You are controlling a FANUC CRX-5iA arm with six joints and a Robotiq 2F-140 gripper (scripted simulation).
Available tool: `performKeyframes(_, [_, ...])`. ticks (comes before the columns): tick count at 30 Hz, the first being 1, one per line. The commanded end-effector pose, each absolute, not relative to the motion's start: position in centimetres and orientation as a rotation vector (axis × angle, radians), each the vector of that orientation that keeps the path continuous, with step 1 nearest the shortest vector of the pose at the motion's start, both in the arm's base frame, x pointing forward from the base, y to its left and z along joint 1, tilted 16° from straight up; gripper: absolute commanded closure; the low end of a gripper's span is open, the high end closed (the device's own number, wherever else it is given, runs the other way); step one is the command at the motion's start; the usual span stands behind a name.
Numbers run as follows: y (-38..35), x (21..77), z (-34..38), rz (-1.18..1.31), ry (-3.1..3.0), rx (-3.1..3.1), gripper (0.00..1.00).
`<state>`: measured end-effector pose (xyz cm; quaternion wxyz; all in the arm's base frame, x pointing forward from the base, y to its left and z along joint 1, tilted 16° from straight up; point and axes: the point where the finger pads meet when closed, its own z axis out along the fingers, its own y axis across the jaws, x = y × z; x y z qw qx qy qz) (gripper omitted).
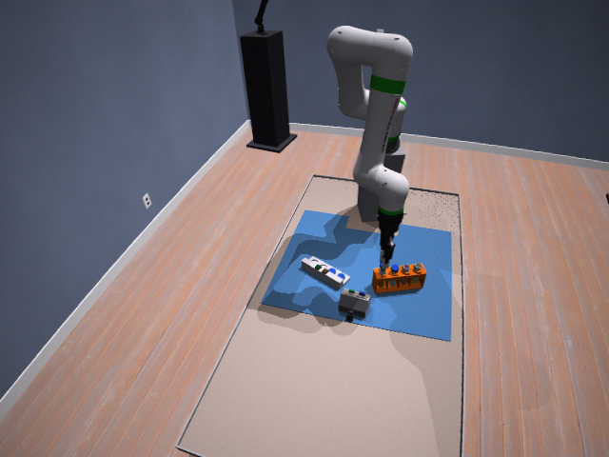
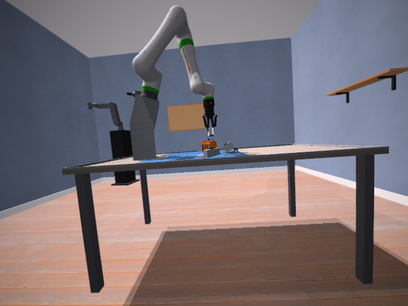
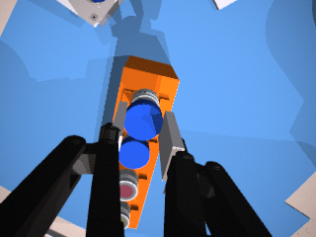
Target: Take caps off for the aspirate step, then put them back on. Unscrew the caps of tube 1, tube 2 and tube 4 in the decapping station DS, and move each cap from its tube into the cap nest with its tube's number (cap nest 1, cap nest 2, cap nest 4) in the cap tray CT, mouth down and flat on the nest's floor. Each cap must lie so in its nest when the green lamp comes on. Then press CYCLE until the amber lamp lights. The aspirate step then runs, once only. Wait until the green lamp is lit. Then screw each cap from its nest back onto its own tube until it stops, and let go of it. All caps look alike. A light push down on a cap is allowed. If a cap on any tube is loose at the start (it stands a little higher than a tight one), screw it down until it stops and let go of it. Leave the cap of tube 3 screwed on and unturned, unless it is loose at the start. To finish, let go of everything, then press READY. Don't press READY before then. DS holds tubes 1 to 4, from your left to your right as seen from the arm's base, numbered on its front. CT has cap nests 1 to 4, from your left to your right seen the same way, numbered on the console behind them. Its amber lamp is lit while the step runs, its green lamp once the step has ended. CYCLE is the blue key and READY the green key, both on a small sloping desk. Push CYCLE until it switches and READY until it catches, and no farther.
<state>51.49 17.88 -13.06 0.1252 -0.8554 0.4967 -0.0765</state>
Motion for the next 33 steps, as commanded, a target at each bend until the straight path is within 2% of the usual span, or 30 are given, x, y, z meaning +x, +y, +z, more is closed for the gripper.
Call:
performKeyframes(1, [17.9, 51.4, -12.4, -0.22, 1.456, -2.503, 1.0])
performKeyframes(18, [10.5, 50.9, -13.5, -0.339, 0.447, -2.922, 1.0])
performKeyframes(33, [2.2, 50.4, -14.7, -0.343, 0.405, -2.931, 1.0])
